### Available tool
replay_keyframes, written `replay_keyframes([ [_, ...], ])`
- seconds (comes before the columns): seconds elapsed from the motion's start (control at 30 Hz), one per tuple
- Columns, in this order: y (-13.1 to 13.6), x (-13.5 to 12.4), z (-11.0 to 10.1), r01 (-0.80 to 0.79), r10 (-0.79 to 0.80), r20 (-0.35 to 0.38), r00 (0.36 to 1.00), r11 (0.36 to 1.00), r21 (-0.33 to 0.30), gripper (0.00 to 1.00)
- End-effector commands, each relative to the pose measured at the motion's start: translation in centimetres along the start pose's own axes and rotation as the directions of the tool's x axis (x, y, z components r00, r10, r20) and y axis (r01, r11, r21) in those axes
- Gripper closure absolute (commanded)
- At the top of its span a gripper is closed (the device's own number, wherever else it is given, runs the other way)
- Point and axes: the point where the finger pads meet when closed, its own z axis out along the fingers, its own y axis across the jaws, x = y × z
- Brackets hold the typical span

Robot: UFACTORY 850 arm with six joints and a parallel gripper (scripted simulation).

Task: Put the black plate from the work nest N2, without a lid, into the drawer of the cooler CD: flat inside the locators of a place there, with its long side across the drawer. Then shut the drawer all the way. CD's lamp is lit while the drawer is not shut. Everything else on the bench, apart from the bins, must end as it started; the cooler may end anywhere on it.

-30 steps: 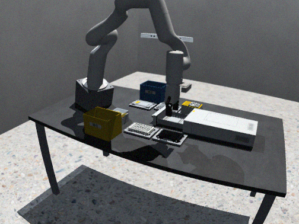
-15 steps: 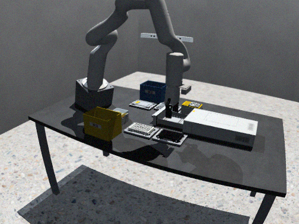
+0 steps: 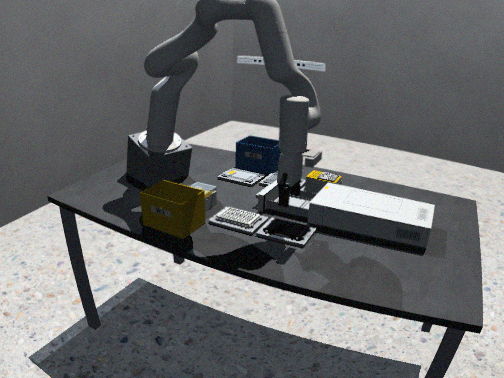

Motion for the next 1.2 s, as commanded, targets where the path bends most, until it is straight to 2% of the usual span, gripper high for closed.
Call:
replay_keyframes([
  [0.0,0.0,0.1,0.3,0.000,0.000,-0.002,1.000,1.000,-0.001,0.00],
  [1.17,0.0,0.1,5.5,0.000,0.000,-0.002,1.000,1.000,-0.001,0.00],
])
